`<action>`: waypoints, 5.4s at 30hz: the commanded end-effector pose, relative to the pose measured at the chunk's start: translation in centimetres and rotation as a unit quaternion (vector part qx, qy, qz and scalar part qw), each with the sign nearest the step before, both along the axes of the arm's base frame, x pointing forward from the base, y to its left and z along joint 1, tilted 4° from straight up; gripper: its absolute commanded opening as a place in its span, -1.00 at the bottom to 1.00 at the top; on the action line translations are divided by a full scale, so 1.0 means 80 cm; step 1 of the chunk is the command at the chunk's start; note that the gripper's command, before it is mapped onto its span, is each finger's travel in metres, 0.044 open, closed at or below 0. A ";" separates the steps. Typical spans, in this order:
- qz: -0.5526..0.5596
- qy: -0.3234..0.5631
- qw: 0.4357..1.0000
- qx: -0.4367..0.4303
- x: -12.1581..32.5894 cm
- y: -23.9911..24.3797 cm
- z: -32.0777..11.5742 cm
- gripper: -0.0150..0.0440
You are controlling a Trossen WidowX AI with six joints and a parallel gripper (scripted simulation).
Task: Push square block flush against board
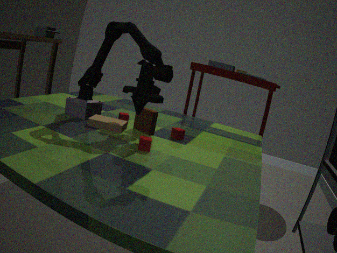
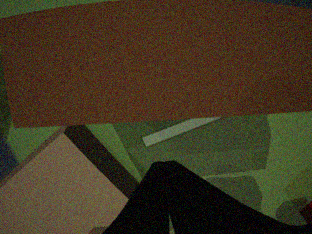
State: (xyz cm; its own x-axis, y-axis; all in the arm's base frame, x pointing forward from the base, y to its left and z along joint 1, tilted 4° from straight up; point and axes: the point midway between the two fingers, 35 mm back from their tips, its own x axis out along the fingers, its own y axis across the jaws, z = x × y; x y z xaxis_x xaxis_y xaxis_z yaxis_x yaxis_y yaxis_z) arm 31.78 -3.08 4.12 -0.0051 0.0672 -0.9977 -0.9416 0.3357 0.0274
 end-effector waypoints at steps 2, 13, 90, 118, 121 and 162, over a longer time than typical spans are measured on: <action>0.001 -0.012 1.000 0.000 0.006 0.003 0.003 -0.49; 0.001 -0.012 1.000 0.000 0.013 0.019 0.005 -0.49; 0.001 -0.012 1.000 0.000 0.012 0.015 0.067 -0.49; -0.001 -0.013 1.000 0.000 0.017 0.027 0.063 -0.49; -0.001 -0.013 1.000 0.002 0.035 0.080 0.048 -0.49; 0.002 -0.013 1.000 0.008 0.036 0.217 -0.069 -0.49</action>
State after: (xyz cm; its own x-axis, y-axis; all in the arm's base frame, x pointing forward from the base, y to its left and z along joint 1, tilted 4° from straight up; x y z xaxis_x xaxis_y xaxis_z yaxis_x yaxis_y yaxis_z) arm 34.72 14.75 -1.36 0.0202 0.0854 -0.9961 -0.9425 0.3341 0.0095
